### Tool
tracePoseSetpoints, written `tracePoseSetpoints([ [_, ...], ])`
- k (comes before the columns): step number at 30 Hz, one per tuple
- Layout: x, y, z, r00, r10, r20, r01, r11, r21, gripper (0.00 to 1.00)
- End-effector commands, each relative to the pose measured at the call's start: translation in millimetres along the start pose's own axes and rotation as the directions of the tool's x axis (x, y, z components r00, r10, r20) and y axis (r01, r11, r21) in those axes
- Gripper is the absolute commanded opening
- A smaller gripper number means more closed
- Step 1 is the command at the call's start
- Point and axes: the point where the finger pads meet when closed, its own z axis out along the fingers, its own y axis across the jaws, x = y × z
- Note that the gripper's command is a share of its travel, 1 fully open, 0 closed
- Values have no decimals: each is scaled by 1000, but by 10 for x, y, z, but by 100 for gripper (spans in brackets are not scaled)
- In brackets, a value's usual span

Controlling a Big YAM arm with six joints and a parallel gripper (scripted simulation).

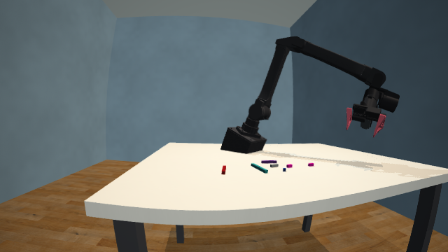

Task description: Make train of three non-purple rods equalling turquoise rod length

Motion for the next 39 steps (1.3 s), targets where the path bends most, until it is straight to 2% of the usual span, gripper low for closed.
tracePoseSetpoints([
  [1, -11, 0, 106, 998, 68, 1, -68, 998, -12, 100],
  [2, 182, 71, 29, 981, 190, 31, -190, 982, 1, 100],
  [5, 182, 71, 29, 981, 190, 31, -190, 982, 1, 100],
  [6, 60, 59, 192, 986, 165, 18, -165, 986, -31, 100],
  [7, 247, 134, 115, 957, 288, 48, -287, 958, -22, 100],
  [9, 247, 134, 115, 957, 288, 48, -287, 958, -22, 100],
  [11, 127, 124, 276, 964, 264, 33, -262, 963, -54, 100],
  [12, 311, 201, 201, 920, 386, 61, -384, 922, -48, 100],
  [14, 311, 201, 201, 920, 386, 61, -384, 922, -48, 100],
  [16, 220, 193, 327, 928, 369, 47, -365, 928, -72, 100],
  [17, 374, 272, 287, 872, 484, 70, -479, 875, -77, 100],
  [22, 339, 269, 335, 876, 478, 64, -472, 877, -86, 100],
  [23, 436, 347, 373, 812, 579, 75, -570, 814, -108, 100],
  [25, 432, 347, 378, 813, 578, 74, -569, 815, -109, 100],
  [26, 346, 342, 498, 824, 564, 58, -554, 822, -130, 100],
  [27, 327, 341, 527, 826, 561, 54, -550, 824, -135, 100],
  [28, 280, 333, 496, 832, 552, 59, -542, 830, -131, 100],
  [29, 497, 426, 457, 740, 668, 74, -656, 742, -140, 100],
  [32, 478, 425, 484, 743, 666, 70, -653, 744, -144, 100],
  [34, 392, 421, 606, 756, 652, 51, -638, 752, -165, 100],
  [35, 555, 508, 540, 657, 751, 68, -734, 657, -173, 100],
  [39, 555, 508, 540, 657, 751, 68, -734, 657, -173, 100],
])
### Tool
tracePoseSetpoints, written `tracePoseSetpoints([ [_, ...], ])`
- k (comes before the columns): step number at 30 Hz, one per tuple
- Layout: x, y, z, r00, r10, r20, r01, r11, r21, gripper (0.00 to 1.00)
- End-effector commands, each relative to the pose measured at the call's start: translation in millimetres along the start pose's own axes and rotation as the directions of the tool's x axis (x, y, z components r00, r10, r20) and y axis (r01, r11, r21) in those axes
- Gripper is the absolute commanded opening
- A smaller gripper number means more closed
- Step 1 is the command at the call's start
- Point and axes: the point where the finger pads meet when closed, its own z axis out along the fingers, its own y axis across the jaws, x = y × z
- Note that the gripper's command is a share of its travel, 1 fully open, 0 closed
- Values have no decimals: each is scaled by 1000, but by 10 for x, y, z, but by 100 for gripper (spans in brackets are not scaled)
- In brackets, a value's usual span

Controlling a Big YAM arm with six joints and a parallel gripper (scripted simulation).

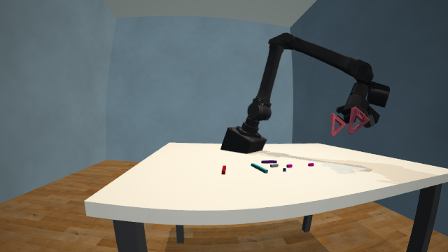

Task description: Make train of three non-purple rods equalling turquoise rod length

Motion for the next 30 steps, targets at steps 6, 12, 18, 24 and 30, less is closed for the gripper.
tracePoseSetpoints([
  [6, 104, -6, 165, 983, 182, 7, -182, 983, -33, 100],
  [12, 224, -4, 202, 953, 303, 19, -302, 952, -56, 100],
  [18, 335, 7, 260, 908, 419, 22, -416, 906, -83, 100],
  [24, 471, 4, 239, 844, 535, 38, -529, 842, -105, 100],
  [30, 574, 25, 295, 771, 636, 31, -627, 767, -136, 100],
])
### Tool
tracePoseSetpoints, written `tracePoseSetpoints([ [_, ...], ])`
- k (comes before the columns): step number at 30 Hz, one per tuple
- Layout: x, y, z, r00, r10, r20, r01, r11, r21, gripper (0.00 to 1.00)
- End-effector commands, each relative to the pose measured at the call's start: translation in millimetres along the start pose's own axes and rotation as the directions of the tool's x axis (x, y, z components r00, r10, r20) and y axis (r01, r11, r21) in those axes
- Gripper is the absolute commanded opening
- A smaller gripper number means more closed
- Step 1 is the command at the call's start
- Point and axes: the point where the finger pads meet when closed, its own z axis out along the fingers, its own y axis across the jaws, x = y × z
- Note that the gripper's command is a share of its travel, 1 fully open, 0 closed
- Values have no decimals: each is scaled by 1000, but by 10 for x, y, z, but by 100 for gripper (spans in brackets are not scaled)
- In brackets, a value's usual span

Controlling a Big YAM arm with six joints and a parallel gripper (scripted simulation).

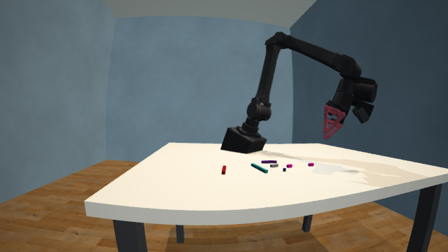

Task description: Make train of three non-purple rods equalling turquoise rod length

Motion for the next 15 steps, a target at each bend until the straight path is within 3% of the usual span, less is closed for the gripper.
tracePoseSetpoints([
  [1, 78, -112, -50, 993, 115, 28, -115, 993, 7, 100],
  [2, 63, -83, 68, 994, 107, 0, -107, 994, 0, 100],
  [4, 63, -83, 68, 994, 107, 0, -107, 994, 0, 100],
  [5, 176, -151, 6, 971, 236, 32, -236, 972, -23, 100],
  [7, 176, -151, 6, 971, 236, 32, -236, 972, -23, 100],
  [9, 160, -118, 144, 974, 227, -2, -227, 973, -29, 100],
  [11, 108, -27, 128, 979, 203, 2, -203, 979, -31, 100],
  [12, 272, -186, 63, 935, 354, 29, -352, 934, -53, 100],
  [15, 273, -188, 63, 935, 354, 29, -352, 935, -52, 100],
])
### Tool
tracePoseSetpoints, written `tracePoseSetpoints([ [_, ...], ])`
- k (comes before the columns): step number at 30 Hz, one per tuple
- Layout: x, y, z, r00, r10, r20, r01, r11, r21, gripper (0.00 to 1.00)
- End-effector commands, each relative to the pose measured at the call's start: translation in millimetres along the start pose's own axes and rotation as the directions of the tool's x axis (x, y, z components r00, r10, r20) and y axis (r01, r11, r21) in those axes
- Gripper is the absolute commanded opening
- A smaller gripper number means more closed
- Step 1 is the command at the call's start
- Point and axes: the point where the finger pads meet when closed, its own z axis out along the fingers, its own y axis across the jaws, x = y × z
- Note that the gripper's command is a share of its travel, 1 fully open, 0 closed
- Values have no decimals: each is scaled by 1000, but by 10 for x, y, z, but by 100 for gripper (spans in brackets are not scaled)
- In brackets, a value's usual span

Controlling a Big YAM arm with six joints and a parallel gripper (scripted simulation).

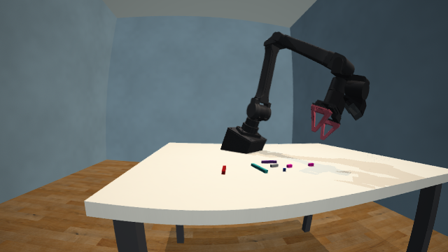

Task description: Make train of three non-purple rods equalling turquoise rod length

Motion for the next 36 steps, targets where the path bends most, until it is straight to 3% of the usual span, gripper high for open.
tracePoseSetpoints([
  [1, 23, -93, 40, 996, 93, 7, -93, 996, 1, 100],
  [3, 2, -16, 72, 997, 73, -1, -73, 997, -2, 100],
  [4, 111, -169, -10, 975, 219, 32, -218, 976, -27, 100],
  [7, 111, -169, -10, 975, 219, 32, -218, 976, -27, 100],
  [8, 108, -149, 93, 977, 213, 6, -213, 977, -26, 100],
  [10, 79, -49, 115, 982, 188, 0, -188, 982, -29, 100],
  [11, 195, -221, 39, 942, 334, 27, -333, 941, -56, 100],
  [14, 195, -223, 42, 942, 334, 26, -333, 941, -55, 100],
  [15, 193, -200, 151, 944, 329, -2, -328, 943, -52, 100],
  [17, 169, -124, 165, 951, 310, -6, -310, 949, -55, 100],
  [18, 278, -269, 86, 896, 444, 17, -441, 894, -83, 100],
  [23, 278, -271, 86, 896, 444, 17, -441, 894, -82, 100],
  [24, 359, -312, 131, 839, 545, 3, -541, 834, -109, 100],
  [27, 359, -285, 263, 842, 539, -31, -539, 836, -100, 100],
  [29, 328, -201, 246, 854, 519, -28, -519, 848, -104, 100],
  [30, 438, -351, 173, 772, 636, -14, -632, 764, -131, 100],
  [33, 439, -354, 173, 772, 636, -13, -632, 764, -130, 100],
  [35, 438, -323, 291, 776, 630, -44, -630, 768, -120, 100],
  [36, 516, -386, 213, 697, 716, -34, -712, 686, -151, 100],
])
